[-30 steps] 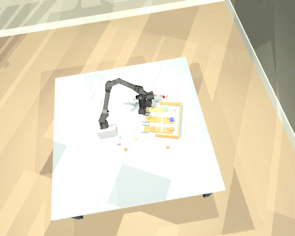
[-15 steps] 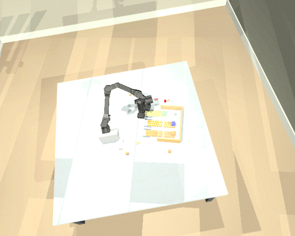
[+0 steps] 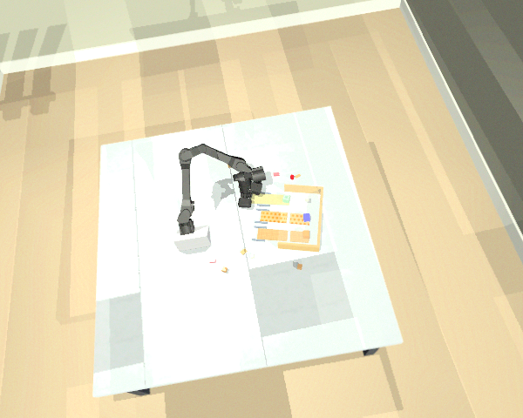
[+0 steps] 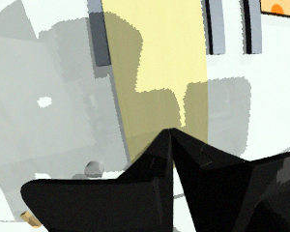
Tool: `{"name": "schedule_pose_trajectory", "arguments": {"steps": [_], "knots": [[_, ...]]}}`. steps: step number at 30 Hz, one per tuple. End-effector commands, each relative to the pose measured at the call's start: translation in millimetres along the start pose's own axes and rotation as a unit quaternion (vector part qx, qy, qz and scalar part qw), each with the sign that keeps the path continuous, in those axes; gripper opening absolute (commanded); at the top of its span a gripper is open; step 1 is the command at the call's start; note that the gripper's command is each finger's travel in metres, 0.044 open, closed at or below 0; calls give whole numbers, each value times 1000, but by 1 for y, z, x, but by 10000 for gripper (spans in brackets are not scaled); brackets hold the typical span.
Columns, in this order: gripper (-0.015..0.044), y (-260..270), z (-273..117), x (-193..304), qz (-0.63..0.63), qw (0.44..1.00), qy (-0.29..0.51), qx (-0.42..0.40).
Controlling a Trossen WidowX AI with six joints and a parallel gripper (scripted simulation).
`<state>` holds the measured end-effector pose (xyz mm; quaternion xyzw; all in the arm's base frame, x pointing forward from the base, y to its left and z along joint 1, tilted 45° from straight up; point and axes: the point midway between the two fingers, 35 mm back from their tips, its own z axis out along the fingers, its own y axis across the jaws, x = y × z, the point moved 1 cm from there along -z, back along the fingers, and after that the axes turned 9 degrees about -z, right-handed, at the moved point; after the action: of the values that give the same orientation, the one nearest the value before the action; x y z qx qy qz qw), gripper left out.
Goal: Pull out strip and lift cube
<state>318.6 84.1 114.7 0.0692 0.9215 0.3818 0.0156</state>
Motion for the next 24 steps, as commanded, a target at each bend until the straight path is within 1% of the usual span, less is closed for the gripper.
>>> {"name": "schedule_pose_trajectory", "arguments": {"steps": [1,24], "knots": [[0,3,5,11,1,1000,11,-1],[0,9,4,45,1,1000,11,-1]]}}
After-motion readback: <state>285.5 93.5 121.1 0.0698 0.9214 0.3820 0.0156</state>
